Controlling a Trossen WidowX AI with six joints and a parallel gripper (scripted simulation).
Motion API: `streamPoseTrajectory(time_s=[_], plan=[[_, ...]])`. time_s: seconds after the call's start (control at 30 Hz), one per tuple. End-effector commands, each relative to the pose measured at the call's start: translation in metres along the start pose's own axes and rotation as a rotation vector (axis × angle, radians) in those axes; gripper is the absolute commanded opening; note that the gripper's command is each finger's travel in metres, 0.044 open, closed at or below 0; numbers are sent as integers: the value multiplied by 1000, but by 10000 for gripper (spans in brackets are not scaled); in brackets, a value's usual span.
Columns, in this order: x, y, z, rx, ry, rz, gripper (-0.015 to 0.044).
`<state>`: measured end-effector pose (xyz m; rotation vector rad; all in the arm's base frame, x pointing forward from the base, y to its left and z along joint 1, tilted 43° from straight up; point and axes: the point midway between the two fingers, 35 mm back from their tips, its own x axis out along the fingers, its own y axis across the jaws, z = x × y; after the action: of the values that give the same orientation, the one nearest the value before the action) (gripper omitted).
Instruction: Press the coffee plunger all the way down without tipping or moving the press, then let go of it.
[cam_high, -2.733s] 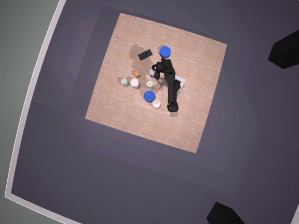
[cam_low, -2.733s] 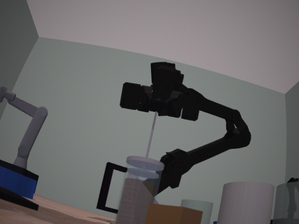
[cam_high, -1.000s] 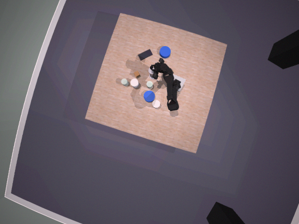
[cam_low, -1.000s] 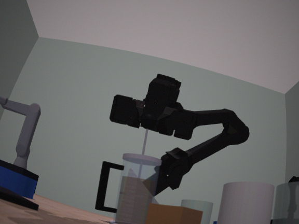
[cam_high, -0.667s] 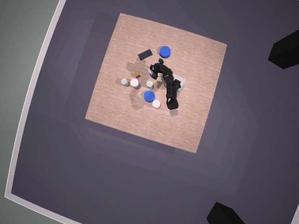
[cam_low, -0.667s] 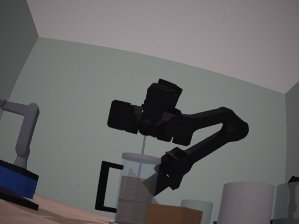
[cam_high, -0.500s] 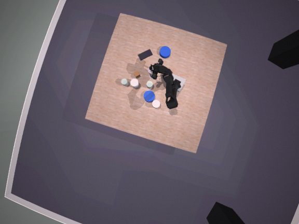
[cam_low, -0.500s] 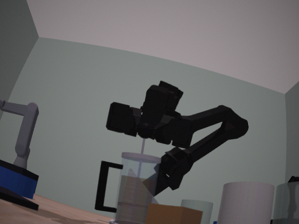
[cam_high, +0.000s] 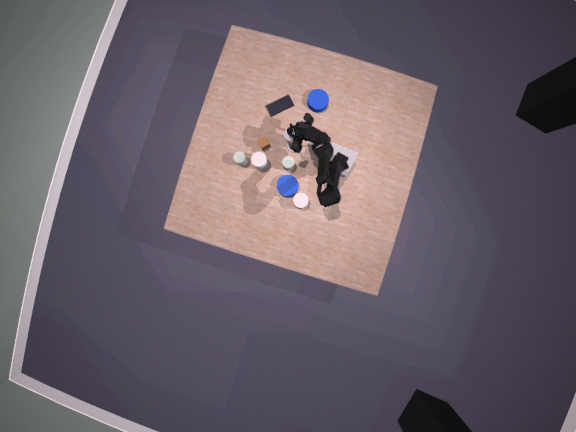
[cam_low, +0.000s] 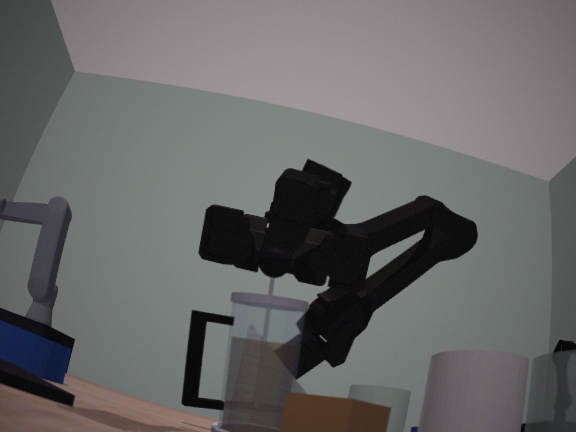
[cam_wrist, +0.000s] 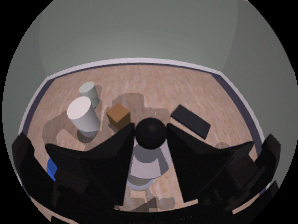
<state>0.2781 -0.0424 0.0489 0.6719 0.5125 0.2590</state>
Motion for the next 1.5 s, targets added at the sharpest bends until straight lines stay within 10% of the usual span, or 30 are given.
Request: streamPoseTrajectory(time_s=[0.0,1.07,1.47], plan=[[3,0,-7,26,26,8,124],[3,-2,-2,15,14,4,124],[3,-2,-2,15,14,4,439]])
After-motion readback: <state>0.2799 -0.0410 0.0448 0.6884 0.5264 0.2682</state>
